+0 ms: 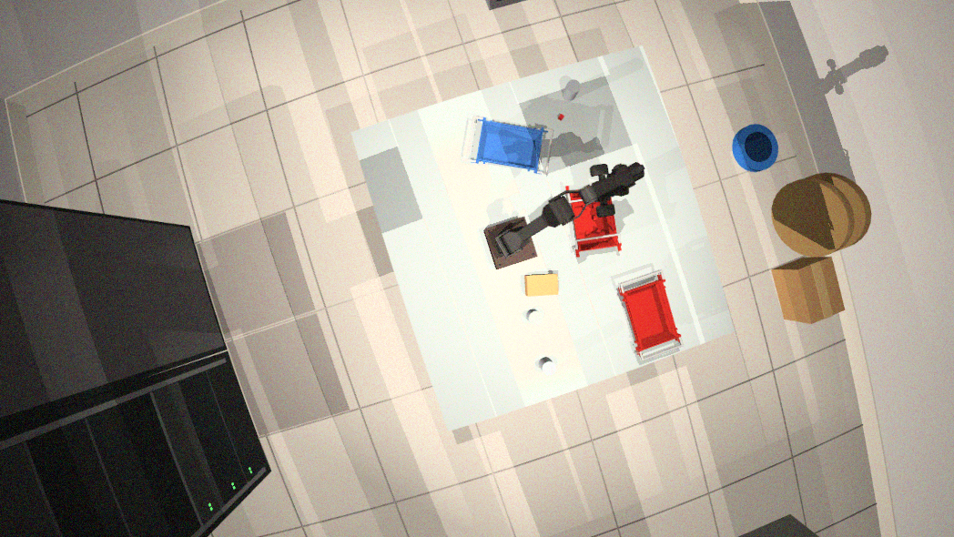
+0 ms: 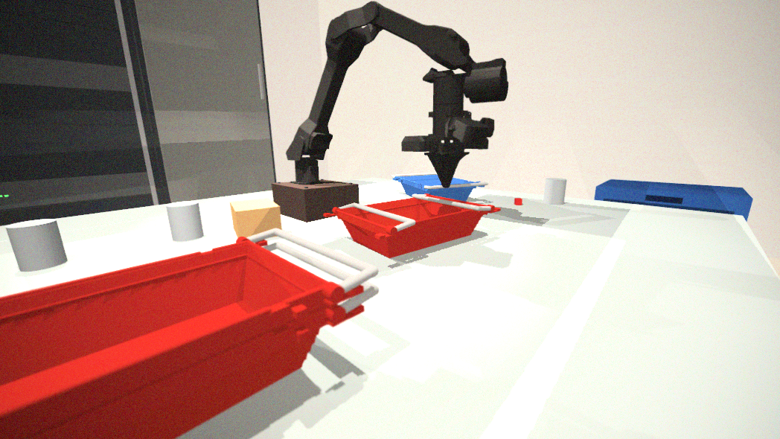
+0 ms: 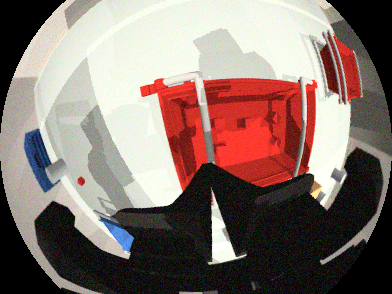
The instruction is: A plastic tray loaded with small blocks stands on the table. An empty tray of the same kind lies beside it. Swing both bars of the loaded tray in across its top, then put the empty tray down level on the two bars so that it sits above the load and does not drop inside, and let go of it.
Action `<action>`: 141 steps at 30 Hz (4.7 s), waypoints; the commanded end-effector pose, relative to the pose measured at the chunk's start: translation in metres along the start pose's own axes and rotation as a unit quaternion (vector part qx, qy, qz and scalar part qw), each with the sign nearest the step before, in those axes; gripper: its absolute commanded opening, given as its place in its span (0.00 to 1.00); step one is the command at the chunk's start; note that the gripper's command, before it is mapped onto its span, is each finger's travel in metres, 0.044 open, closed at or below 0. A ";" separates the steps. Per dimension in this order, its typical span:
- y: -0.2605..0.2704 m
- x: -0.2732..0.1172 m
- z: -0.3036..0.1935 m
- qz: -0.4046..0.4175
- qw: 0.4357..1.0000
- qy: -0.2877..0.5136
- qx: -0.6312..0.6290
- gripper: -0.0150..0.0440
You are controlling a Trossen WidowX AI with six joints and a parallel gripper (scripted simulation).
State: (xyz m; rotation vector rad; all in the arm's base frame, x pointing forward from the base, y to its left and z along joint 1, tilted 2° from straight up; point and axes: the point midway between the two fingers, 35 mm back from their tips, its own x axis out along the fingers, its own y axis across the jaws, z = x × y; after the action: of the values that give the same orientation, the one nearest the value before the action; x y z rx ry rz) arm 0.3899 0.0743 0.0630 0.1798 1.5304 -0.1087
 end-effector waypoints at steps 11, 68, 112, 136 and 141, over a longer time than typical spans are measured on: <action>0.001 -0.006 0.001 0.000 1.000 -0.001 0.000 0.61; 0.176 0.055 -0.315 0.006 0.988 0.015 0.154 1.00; 0.174 0.074 -0.316 0.005 0.988 0.015 0.154 0.41; 0.173 -0.005 -0.313 0.006 0.988 0.015 0.154 0.25; 0.173 -0.006 -0.313 0.006 0.988 0.015 0.154 0.25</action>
State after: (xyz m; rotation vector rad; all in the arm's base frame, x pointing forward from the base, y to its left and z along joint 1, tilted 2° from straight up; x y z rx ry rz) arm 0.1121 0.2984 0.0586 0.4213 1.5393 -0.3535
